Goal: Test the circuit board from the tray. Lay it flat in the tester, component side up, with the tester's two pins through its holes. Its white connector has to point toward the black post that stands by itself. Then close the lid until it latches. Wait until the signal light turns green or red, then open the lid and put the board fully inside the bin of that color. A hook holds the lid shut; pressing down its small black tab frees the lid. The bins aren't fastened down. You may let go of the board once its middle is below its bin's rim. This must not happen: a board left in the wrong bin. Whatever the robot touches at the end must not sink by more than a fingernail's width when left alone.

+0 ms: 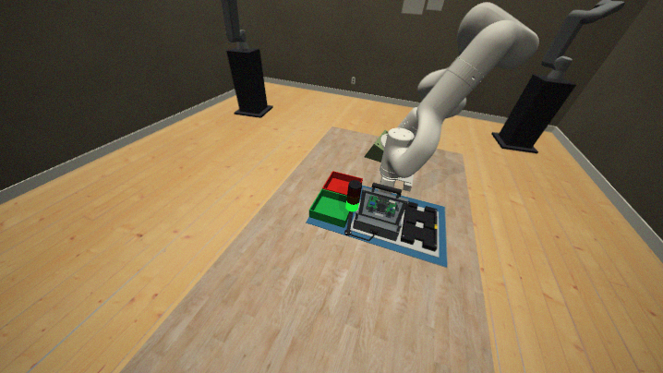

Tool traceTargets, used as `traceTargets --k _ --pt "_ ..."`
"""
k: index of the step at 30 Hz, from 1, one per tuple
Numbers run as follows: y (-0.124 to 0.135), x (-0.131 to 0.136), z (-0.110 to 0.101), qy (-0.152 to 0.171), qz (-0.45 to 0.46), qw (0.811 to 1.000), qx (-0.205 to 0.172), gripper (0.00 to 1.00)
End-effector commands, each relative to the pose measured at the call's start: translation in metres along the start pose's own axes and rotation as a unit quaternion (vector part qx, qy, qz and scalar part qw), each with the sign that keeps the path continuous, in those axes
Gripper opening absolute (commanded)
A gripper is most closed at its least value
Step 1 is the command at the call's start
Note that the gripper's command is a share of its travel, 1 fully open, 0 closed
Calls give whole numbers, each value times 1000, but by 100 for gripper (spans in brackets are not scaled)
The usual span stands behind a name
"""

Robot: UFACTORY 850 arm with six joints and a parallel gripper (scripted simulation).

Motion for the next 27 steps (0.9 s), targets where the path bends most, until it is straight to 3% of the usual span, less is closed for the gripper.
traceTargets --k 1,27 --pt "0 1 -2 1 0 1000 0 79" --pt "0 1 -8 1 0 1000 0 79"
Point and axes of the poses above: the point where the finger pads meet when closed, its own z axis out along the fingers, its own x axis across the jaws, y = z × x, the point moved 5 cm from there along -z, back along the fingers, and after that the axes turned 5 degrees about -z, right-handed, at the moved point
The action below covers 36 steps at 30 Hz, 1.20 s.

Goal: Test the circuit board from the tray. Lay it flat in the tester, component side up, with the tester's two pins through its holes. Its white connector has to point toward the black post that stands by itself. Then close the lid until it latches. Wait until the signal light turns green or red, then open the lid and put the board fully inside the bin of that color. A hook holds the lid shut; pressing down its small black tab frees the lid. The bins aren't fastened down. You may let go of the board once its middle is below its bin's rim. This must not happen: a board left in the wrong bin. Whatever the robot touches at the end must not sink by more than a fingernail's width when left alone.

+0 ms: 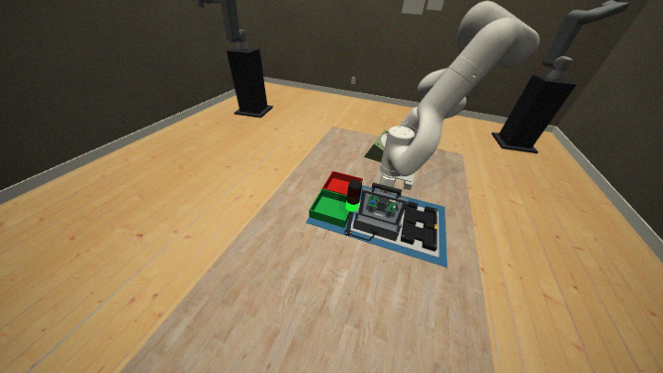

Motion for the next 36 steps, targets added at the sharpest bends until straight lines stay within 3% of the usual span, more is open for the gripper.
traceTargets --k 1,36 --pt "0 1 -1 1 0 1000 0 79" --pt "0 1 -9 1 0 1000 0 79"
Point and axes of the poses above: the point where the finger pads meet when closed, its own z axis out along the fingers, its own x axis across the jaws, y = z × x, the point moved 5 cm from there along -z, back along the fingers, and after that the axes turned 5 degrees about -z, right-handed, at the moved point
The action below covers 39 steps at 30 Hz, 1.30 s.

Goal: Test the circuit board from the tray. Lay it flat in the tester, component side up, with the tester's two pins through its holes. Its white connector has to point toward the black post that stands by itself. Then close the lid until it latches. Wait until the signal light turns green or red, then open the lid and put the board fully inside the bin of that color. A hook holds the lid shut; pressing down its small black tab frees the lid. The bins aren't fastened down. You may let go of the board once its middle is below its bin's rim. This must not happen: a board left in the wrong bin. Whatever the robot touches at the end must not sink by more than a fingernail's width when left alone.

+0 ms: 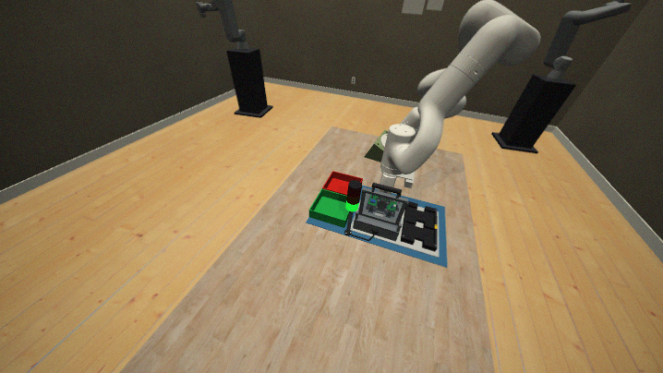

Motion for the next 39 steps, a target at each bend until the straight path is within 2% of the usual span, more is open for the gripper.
traceTargets --k 1,15,30,39 --pt "0 1 -2 1 0 1000 0 79" --pt "0 1 -17 1 0 1000 0 79" --pt "0 1 -72 1 0 1000 0 79" --pt "0 1 -81 1 0 1000 0 79"
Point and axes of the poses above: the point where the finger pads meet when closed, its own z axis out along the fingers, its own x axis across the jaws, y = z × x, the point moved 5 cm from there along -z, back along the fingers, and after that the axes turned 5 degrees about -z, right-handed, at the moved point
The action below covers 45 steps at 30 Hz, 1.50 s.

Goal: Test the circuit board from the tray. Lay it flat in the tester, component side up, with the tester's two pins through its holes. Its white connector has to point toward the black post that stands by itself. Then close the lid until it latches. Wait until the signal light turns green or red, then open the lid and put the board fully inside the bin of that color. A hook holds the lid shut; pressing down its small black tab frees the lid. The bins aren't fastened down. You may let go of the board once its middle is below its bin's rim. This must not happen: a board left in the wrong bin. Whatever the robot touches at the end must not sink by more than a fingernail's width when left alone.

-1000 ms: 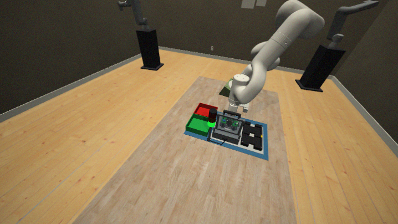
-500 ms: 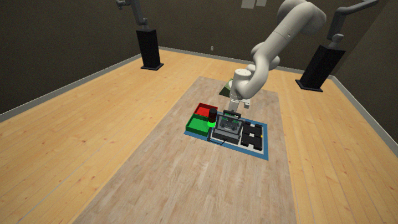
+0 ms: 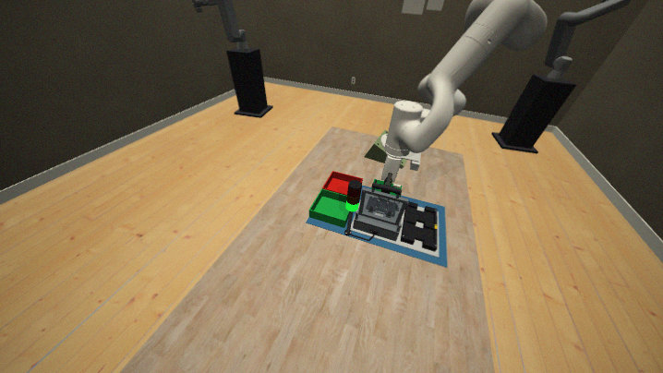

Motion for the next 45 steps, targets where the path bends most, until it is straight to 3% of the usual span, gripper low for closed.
traceTargets --k 1,15,27,42,45 --pt "0 1 -5 1 0 1000 0 79" --pt "3 1 -5 1 0 1000 0 79" --pt "36 4 5 1 0 1000 0 79" --pt "139 12 35 1 0 1000 0 79" --pt "146 12 37 1 0 1000 0 79"
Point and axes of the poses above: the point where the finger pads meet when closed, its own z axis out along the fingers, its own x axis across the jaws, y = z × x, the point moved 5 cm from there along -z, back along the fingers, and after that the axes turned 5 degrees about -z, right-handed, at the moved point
